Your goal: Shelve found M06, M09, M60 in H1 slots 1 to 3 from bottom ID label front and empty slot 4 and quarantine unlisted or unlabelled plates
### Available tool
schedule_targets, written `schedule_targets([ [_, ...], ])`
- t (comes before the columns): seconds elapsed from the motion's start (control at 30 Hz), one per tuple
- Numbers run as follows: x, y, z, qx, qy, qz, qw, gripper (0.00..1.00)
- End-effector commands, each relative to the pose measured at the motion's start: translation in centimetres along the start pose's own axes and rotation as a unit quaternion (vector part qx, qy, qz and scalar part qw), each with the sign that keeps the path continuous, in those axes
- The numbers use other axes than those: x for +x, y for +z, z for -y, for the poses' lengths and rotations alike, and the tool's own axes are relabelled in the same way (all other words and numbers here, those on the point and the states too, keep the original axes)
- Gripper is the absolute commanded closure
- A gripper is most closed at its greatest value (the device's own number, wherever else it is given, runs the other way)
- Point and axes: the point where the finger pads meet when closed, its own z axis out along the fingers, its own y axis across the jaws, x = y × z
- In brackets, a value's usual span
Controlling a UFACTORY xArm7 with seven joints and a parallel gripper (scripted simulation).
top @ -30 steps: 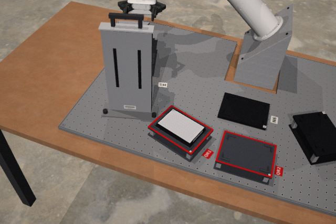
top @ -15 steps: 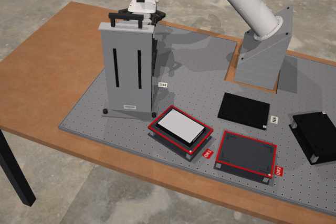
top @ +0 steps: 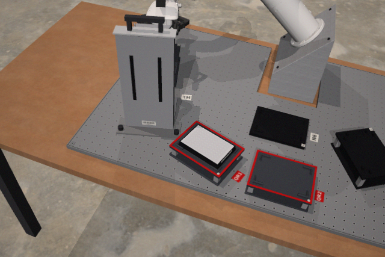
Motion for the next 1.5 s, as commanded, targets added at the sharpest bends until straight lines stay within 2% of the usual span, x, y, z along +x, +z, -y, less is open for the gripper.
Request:
schedule_targets([
  [0.0, 0.03, 1.19, -0.06, 0.0, -0.001, 0.0, 1.0, 0.0],
  [0.1, 0.03, 1.79, -0.06, 0.0, -0.001, 0.0, 1.0, 0.0],
  [1.47, 0.02, 1.79, -0.06, 0.0, -0.001, 0.0, 1.0, 0.0],
])
